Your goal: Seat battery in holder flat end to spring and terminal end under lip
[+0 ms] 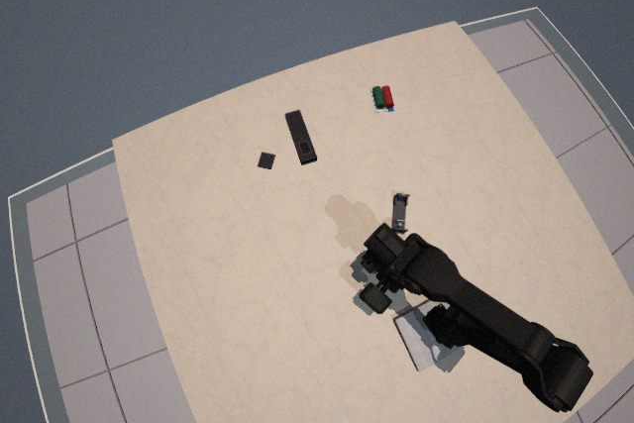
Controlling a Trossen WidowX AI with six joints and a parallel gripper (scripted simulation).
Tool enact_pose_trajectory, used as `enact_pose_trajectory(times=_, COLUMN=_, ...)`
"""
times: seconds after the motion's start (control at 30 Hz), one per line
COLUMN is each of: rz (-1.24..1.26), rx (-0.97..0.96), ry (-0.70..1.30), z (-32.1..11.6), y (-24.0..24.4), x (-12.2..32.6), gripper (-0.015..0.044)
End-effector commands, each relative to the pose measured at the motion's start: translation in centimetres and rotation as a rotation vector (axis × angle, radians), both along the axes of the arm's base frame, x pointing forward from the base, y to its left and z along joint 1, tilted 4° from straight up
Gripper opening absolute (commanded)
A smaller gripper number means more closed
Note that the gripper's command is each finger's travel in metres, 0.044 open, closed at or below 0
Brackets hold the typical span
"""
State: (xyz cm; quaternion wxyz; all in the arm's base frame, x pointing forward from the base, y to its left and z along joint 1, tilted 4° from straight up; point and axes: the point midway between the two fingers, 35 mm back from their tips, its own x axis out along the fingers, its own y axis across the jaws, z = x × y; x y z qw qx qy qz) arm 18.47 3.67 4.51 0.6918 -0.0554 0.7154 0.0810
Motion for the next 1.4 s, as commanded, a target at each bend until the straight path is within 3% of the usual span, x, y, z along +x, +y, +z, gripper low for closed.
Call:
enact_pose_trajectory(times=0.0, rz=0.005, rx=-0.005, ry=0.004, z=-0.1, y=-0.7, x=0.0, gripper=0.0000)
enact_pose_trajectory(times=0.47, rz=0.005, rx=-0.007, ry=0.004, z=-0.2, y=-2.8, x=0.1, gripper=0.0000)
enact_pose_trajectory(times=0.93, rz=0.005, rx=-0.007, ry=0.004, z=7.7, y=-3.1, x=0.5, gripper=0.0000)
enact_pose_trajectory(times=1.33, rz=-0.001, rx=-0.003, ry=0.011, z=7.5, y=-3.0, x=0.4, gripper=0.0000)
enact_pose_trajectory(times=1.37, rz=-0.017, rx=-0.004, ry=0.011, z=7.4, y=-3.0, x=0.4, gripper=0.0026)
